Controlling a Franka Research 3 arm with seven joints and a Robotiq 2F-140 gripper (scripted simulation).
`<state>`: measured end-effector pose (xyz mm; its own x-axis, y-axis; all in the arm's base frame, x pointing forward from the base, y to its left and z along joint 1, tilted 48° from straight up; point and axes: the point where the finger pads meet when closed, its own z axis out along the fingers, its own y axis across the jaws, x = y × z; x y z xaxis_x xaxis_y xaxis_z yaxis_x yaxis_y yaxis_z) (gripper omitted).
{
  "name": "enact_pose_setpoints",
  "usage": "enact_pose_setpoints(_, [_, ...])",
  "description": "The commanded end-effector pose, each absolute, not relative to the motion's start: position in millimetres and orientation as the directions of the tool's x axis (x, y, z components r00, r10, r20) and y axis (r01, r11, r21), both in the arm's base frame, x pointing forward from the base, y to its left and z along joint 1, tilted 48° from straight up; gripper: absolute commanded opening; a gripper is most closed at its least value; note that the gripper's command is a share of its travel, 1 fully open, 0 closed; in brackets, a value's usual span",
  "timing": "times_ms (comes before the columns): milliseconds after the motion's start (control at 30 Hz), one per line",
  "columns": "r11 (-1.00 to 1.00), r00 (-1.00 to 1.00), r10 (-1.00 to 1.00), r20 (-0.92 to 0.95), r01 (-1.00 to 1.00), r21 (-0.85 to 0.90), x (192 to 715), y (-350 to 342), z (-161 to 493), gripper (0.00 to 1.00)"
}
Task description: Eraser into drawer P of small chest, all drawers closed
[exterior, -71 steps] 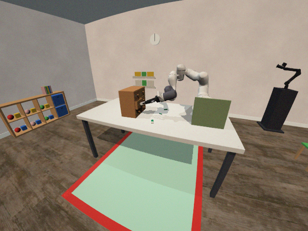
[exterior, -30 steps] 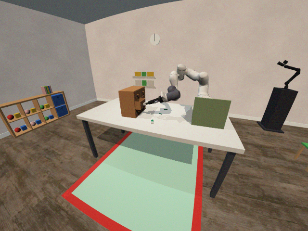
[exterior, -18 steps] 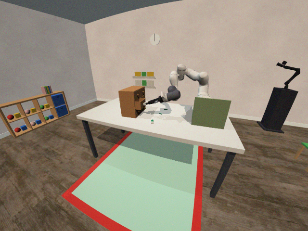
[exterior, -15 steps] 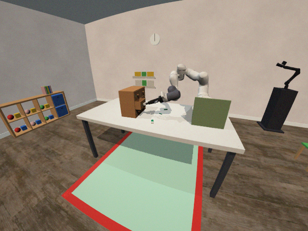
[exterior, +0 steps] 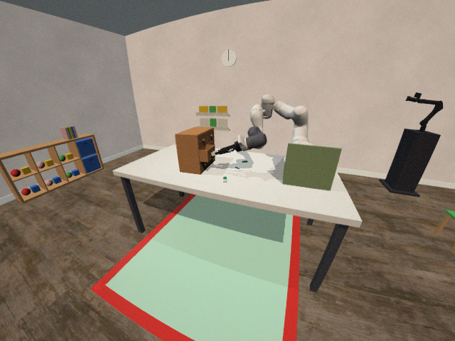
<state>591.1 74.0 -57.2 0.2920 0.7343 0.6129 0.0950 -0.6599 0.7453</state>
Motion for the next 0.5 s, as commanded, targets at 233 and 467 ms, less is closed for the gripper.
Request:
enact_pose_setpoints(233, [-0.663,0.294,0.731,0.616,0.092,0.743,587.0,73.4,-56.7,0.20])
enact_pose_setpoints(467, [-0.663,0.294,0.731,0.616,0.092,0.743,566.4,71.3,-55.9,0.20])
